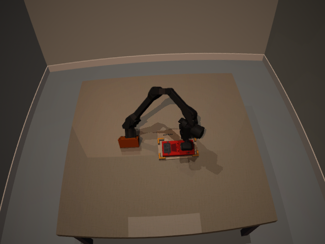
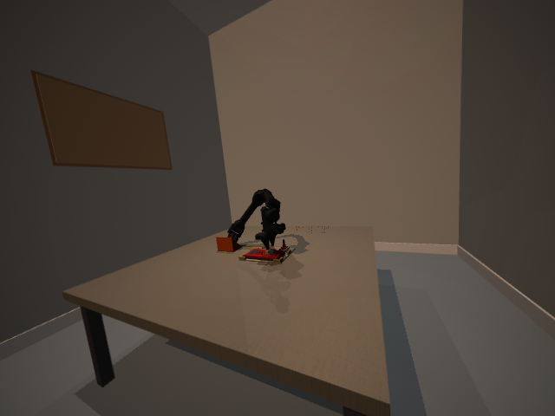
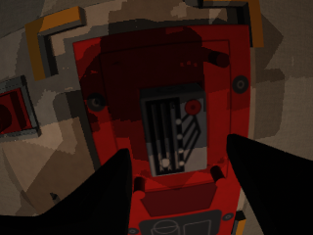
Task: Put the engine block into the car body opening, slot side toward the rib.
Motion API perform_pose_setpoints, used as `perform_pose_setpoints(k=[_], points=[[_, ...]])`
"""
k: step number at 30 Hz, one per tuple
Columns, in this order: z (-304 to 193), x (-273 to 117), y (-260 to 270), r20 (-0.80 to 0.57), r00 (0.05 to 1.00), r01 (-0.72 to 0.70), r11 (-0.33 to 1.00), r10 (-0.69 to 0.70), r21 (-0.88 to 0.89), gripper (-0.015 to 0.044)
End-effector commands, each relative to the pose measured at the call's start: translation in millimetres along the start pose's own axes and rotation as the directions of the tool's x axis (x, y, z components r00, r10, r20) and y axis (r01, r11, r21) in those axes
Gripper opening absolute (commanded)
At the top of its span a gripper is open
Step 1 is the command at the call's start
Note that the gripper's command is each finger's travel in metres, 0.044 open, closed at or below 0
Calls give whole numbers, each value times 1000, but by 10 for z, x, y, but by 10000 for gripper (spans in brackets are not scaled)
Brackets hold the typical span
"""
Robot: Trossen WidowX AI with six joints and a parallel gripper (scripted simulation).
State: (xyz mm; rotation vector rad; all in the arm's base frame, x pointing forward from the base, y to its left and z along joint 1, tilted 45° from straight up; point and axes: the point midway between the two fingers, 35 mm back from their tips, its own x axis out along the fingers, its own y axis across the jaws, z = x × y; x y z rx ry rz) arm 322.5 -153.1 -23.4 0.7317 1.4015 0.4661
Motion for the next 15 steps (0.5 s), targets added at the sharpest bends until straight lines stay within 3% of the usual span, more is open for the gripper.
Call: perform_pose_setpoints(k=[1,7,15], points=[[0,-7,-2,-2,1000,4,1000,-4,-5,151],[0,-7,-2,-2,1000,4,1000,-4,-5,0],[0,-7,-2,-2,1000,4,1000,-4,-5,0]])
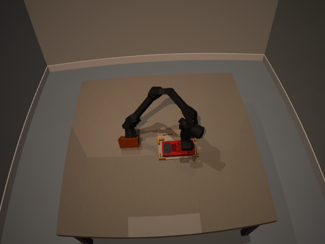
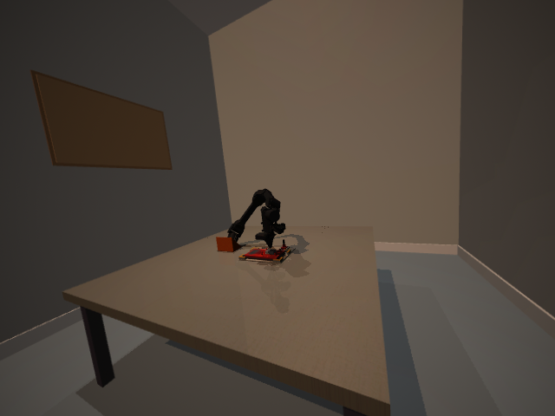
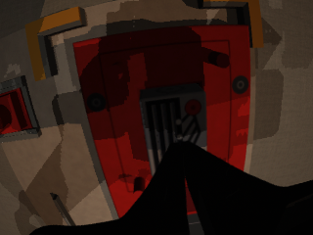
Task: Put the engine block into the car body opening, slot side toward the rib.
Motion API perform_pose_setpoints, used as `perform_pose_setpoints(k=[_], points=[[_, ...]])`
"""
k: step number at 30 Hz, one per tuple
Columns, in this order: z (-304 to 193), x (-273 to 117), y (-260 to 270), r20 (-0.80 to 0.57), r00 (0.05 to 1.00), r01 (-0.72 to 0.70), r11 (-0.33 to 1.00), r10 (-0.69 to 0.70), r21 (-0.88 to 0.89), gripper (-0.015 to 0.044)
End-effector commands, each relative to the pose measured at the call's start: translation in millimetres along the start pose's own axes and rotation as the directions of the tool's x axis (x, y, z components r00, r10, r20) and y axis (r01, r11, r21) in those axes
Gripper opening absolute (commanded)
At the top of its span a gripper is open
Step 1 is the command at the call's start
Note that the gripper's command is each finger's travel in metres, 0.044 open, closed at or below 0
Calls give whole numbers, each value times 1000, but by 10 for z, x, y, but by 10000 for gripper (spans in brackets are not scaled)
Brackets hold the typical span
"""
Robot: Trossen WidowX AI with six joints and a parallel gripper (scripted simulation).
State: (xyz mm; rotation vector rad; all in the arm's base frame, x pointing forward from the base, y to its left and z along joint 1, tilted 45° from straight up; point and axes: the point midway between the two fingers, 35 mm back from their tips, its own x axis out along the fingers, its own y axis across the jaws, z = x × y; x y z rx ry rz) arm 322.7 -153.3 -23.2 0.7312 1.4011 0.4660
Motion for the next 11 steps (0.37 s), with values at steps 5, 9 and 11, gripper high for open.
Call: perform_pose_setpoints(k=[5,9,11], points=[[-2,-5,-3,-3,1000,4,1000,-4,-4,0],[-2,-5,-3,-3,1000,4,1000,-4,-4,0],[-2,-5,-3,-3,1000,4,1000,-4,-4,26]])
